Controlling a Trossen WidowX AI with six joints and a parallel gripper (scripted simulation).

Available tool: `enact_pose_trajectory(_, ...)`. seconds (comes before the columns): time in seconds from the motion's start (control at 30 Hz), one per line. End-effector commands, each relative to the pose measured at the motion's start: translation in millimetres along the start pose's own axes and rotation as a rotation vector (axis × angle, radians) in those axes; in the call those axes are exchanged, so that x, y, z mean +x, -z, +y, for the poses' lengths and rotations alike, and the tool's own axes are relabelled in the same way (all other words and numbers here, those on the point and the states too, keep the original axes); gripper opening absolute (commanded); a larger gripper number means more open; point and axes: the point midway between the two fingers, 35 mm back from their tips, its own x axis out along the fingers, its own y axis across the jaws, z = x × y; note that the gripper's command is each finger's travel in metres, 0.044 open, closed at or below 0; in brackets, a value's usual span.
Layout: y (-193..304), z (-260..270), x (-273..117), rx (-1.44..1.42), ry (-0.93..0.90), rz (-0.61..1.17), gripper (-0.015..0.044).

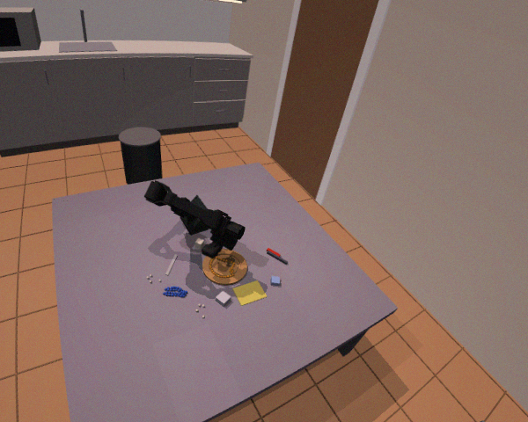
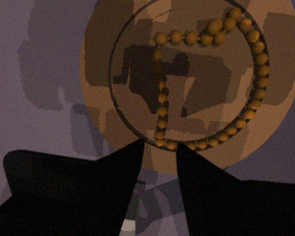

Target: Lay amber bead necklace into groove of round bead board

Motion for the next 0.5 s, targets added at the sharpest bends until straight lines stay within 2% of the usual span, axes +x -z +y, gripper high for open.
enact_pose_trajectory(0.0, -1, 0, 0, 0.0, 0.001, -0.004, 0.012)
enact_pose_trajectory(0.47, 0, 0, 22, -0.004, 0.003, 0.002, 0.012)
